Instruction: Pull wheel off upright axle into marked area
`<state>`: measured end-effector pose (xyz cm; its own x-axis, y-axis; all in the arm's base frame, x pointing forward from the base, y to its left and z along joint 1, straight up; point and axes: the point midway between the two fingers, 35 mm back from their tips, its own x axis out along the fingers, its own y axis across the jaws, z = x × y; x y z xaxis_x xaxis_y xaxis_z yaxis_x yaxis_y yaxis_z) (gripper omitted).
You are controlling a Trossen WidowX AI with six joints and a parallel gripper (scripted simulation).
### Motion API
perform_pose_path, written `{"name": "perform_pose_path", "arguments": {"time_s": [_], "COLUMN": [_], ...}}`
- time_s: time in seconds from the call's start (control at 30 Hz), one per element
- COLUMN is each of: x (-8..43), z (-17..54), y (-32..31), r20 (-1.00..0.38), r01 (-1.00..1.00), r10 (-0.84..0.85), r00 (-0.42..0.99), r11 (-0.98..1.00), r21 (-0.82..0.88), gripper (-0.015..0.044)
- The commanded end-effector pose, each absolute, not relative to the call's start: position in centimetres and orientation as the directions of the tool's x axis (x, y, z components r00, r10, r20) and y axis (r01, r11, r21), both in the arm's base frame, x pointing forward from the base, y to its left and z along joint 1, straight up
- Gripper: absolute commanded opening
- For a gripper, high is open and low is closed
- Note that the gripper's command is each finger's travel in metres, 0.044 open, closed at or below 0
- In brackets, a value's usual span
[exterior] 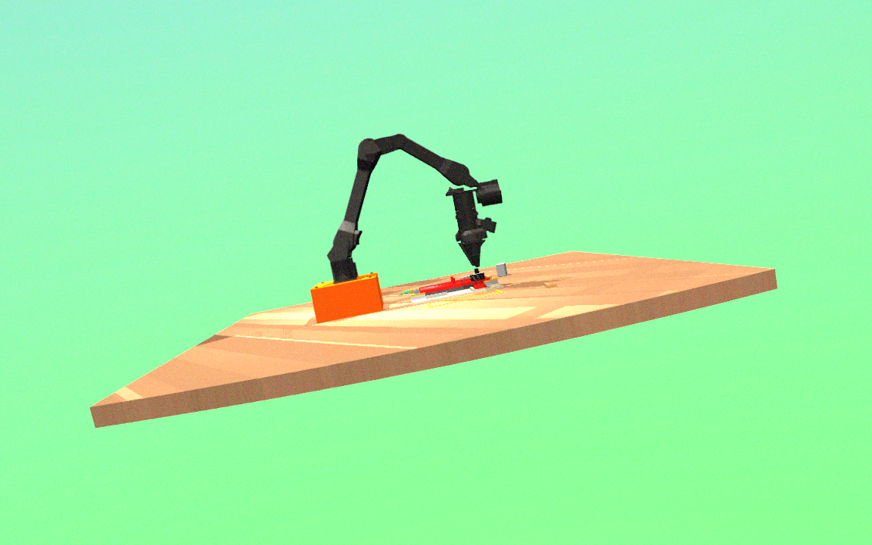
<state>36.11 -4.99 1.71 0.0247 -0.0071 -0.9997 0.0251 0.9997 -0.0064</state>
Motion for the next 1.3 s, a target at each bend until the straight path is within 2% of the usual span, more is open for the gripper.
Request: {"name": "perform_pose_path", "arguments": {"time_s": [0.0,0.13,0.33,0.73,0.9,1.03,1.27], "x": [36.1,36.0,36.0,36.2,36.1,35.9,35.9], "z": [3.5,5.9,6.0,-0.9,-1.4,-1.1,-1.1], "y": [-5.0,-5.0,-5.0,-5.1,-5.1,-5.0,-5.0], "r20": [-1.000,-1.000,-1.000,-1.000,-1.000,-1.000,-1.000], "r01": [0.030,0.030,0.030,0.030,0.030,0.026,0.026], "r10": [-0.010,-0.010,-0.010,-0.010,-0.010,-0.006,-0.006], "r00": [0.029,0.029,0.029,0.029,0.028,0.019,0.019], "r11": [1.000,1.000,1.000,1.000,1.000,1.000,1.000], "r21": [-0.009,-0.009,-0.009,-0.009,-0.009,-0.006,-0.006], "gripper": [0.0300,0.0300,0.0300,0.0300,0.0300,0.0195,0.0148]}}
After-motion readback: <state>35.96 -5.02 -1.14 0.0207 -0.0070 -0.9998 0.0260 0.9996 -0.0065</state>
